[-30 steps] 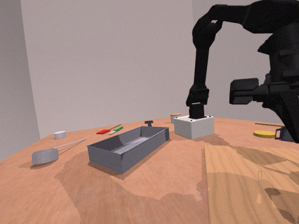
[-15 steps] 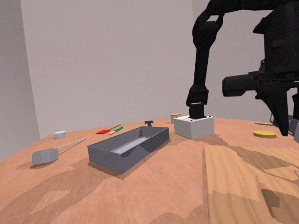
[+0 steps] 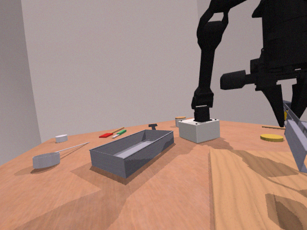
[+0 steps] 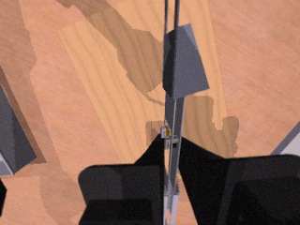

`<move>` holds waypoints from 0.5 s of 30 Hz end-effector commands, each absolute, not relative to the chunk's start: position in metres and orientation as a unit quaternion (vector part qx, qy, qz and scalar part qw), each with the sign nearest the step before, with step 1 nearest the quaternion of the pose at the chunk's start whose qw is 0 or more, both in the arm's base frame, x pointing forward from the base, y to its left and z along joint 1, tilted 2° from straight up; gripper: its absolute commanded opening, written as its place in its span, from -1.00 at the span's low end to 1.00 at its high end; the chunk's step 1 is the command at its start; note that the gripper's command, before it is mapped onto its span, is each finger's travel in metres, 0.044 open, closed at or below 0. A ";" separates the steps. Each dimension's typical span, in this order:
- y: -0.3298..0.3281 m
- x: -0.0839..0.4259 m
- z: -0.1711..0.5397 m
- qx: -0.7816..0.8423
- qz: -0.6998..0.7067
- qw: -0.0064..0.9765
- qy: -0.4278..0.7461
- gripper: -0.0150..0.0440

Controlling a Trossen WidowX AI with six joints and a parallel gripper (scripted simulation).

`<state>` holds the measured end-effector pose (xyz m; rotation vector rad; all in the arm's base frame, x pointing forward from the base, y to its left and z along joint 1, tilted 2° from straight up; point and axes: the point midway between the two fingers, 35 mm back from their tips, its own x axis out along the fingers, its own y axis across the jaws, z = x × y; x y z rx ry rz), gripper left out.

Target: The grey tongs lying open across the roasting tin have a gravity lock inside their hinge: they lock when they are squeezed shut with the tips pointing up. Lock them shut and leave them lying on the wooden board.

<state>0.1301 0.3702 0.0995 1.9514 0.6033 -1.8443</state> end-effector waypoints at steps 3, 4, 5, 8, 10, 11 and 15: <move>0.372 0.130 0.102 0.695 -0.659 0.189 0.216 -1.00; 0.372 0.130 0.101 0.695 -0.659 0.189 0.216 -1.00; 0.372 0.130 0.100 0.695 -0.659 0.189 0.216 -1.00; 0.373 0.131 0.095 0.695 -0.659 0.189 0.216 -1.00; 0.373 0.131 0.092 0.695 -0.659 0.189 0.216 -1.00; 0.374 0.131 0.091 0.695 -0.659 0.189 0.216 -1.00; 0.375 0.131 0.084 0.695 -0.659 0.189 0.216 -1.00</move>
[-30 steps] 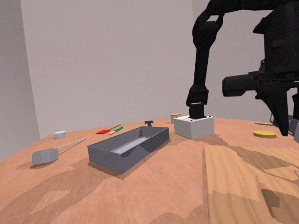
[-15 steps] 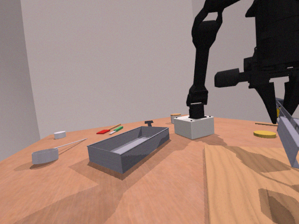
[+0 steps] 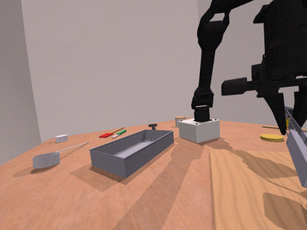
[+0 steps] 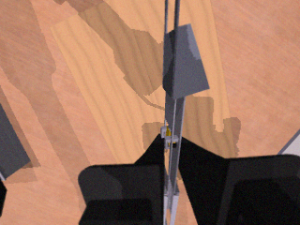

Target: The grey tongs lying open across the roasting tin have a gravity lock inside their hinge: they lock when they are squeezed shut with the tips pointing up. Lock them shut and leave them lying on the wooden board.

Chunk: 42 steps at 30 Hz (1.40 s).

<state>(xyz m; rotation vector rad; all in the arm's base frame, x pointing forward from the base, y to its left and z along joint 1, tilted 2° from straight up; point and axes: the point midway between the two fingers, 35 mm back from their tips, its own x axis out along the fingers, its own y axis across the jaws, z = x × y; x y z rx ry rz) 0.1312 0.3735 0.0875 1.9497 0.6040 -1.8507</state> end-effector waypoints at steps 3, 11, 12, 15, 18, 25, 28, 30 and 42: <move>0.375 0.132 0.079 0.695 -0.659 0.189 0.216 -1.00; 0.376 0.132 0.066 0.695 -0.659 0.189 0.216 -1.00; 0.376 0.132 0.064 0.695 -0.659 0.189 0.216 -1.00; 0.377 0.133 0.060 0.695 -0.659 0.189 0.216 -1.00; 0.377 0.133 0.055 0.695 -0.659 0.189 0.216 -1.00; 0.377 0.133 0.043 0.695 -0.659 0.189 0.216 -1.00; 0.377 0.133 0.039 0.695 -0.659 0.189 0.216 -1.00; 0.377 0.133 0.035 0.695 -0.659 0.189 0.216 -1.00; 0.376 0.133 0.019 0.695 -0.659 0.189 0.216 -1.00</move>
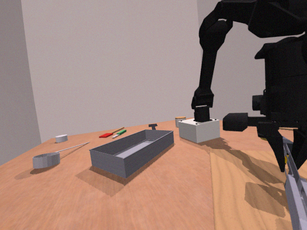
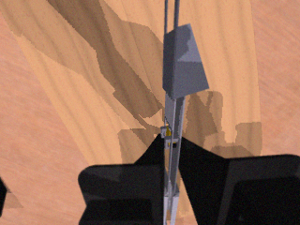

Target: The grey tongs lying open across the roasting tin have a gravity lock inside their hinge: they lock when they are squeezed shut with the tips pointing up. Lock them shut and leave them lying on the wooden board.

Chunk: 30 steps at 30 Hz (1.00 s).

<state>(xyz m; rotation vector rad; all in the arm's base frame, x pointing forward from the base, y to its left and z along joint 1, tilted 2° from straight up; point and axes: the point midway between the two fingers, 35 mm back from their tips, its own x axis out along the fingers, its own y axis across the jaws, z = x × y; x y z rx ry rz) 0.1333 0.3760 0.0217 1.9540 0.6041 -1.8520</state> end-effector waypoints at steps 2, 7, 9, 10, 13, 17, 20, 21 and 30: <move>0.376 0.133 0.019 0.695 -0.659 0.189 0.216 -1.00; 0.376 0.133 0.020 0.696 -0.659 0.190 0.215 -0.64; 0.376 0.133 0.020 0.696 -0.659 0.190 0.215 -0.47; 0.376 0.133 0.020 0.696 -0.659 0.190 0.215 -0.38; 0.376 0.133 0.020 0.696 -0.659 0.190 0.215 -0.11; 0.376 0.133 0.020 0.696 -0.659 0.190 0.215 0.25; 0.376 0.133 0.020 0.696 -0.659 0.190 0.215 0.51; 0.376 0.133 0.020 0.696 -0.659 0.190 0.215 0.60; 0.376 0.125 0.024 0.695 -0.659 0.190 0.215 1.00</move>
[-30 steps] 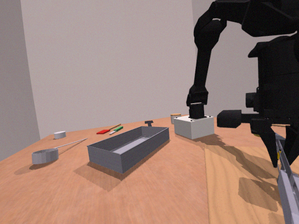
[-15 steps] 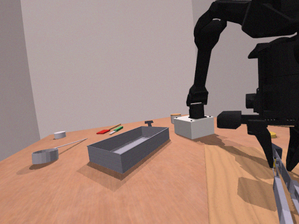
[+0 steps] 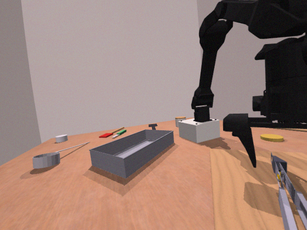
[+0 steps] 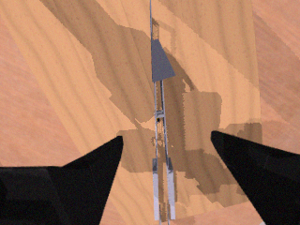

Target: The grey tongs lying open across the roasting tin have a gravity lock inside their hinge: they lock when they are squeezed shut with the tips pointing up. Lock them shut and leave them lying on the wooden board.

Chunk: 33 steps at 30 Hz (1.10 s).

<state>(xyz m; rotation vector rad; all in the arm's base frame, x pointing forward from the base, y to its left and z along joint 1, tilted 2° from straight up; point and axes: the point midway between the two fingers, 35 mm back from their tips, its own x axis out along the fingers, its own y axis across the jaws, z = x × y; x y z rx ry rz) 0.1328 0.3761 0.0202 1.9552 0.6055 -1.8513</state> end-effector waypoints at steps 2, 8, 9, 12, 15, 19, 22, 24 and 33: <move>0.373 0.108 0.033 0.695 -0.660 0.189 0.216 1.00; 0.344 0.021 0.077 0.692 -0.662 0.189 0.216 1.00; 0.336 0.007 0.085 0.691 -0.663 0.189 0.216 1.00; 0.322 -0.013 0.094 0.691 -0.664 0.189 0.216 1.00; 0.322 -0.013 0.094 0.691 -0.664 0.189 0.216 1.00; 0.323 -0.013 0.101 0.691 -0.663 0.189 0.217 1.00; 0.322 -0.014 0.124 0.690 -0.662 0.189 0.222 1.00; 0.320 -0.014 0.144 0.689 -0.662 0.188 0.227 1.00; 0.319 -0.014 0.147 0.689 -0.662 0.188 0.227 1.00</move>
